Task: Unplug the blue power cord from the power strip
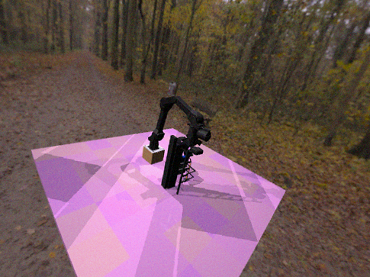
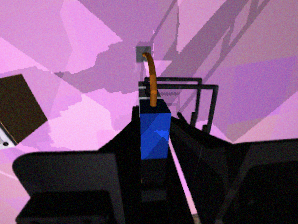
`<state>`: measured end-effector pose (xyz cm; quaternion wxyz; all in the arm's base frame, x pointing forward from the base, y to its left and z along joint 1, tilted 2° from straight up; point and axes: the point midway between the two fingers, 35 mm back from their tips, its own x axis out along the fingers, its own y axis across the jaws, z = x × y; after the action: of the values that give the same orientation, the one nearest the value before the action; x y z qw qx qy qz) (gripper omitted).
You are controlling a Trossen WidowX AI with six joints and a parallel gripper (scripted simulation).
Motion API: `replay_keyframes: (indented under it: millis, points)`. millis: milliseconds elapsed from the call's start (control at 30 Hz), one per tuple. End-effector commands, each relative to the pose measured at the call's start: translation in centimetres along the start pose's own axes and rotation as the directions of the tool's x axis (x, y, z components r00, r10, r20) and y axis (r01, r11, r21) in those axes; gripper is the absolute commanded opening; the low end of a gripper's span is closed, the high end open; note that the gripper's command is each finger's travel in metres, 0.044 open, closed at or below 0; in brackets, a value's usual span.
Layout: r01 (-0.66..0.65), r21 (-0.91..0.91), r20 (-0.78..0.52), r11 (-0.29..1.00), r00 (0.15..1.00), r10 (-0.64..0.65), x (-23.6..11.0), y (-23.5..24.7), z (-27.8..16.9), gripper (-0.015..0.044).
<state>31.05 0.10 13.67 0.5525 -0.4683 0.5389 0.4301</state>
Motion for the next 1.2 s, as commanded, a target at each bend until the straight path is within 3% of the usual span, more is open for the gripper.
replay_keyframes:
  millis: [0, 967, 1167]
  points:
    - [0.003, -0.012, 0.024, 1.0, 1.0, -0.003, -0.2, 0.0, 1.5, 0.0]
    - [0.003, -0.013, 0.028, 1.0, 1.0, -0.002, -0.7, 0.5, 6.1, 0.0]
    - [0.003, -0.014, 0.026, 1.0, 1.0, -0.003, -0.3, 0.6, 4.5, 0.0157]
